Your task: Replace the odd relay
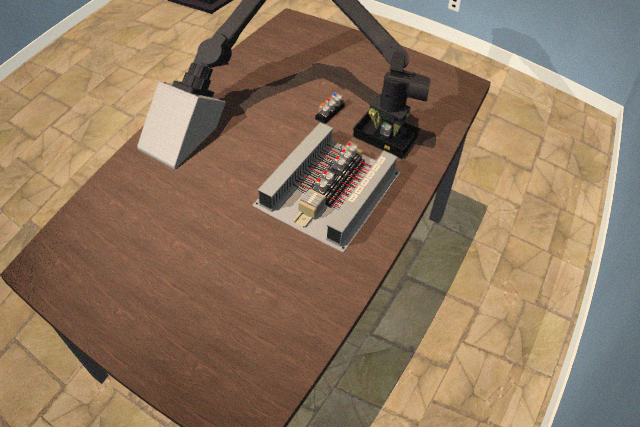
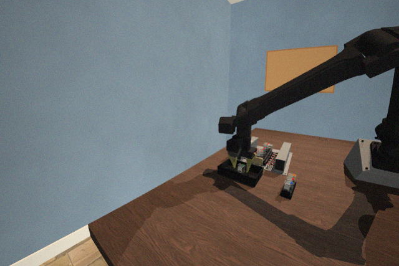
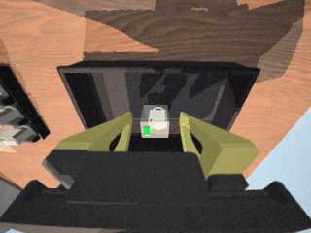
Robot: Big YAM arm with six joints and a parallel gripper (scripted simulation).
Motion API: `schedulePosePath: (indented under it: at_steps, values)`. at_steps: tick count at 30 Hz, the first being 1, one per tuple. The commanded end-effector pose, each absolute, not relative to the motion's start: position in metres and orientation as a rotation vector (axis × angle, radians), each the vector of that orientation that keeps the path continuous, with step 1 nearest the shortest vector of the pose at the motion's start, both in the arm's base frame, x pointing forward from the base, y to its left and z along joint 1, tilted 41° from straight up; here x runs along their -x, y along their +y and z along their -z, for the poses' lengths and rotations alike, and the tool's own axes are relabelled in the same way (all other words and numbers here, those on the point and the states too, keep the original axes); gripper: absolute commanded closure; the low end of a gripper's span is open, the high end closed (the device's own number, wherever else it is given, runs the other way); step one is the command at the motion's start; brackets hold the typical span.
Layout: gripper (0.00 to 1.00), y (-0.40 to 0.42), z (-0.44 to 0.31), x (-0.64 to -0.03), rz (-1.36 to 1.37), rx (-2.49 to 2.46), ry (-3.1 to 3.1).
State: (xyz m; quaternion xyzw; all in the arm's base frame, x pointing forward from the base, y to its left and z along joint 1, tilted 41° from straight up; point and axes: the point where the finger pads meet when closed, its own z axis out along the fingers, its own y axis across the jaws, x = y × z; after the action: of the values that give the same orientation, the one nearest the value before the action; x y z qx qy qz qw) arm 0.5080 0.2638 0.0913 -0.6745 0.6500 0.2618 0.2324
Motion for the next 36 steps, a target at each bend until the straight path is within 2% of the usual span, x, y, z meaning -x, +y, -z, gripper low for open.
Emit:
schedulePosePath:
  at_steps: [1, 36]
  values:
    - [0.41, 0.257, -0.107, -0.519, -0.68, 1.825, 1.769]
    - [0.41, 0.251, -0.12, -0.523, -0.671, 1.83, 1.757]
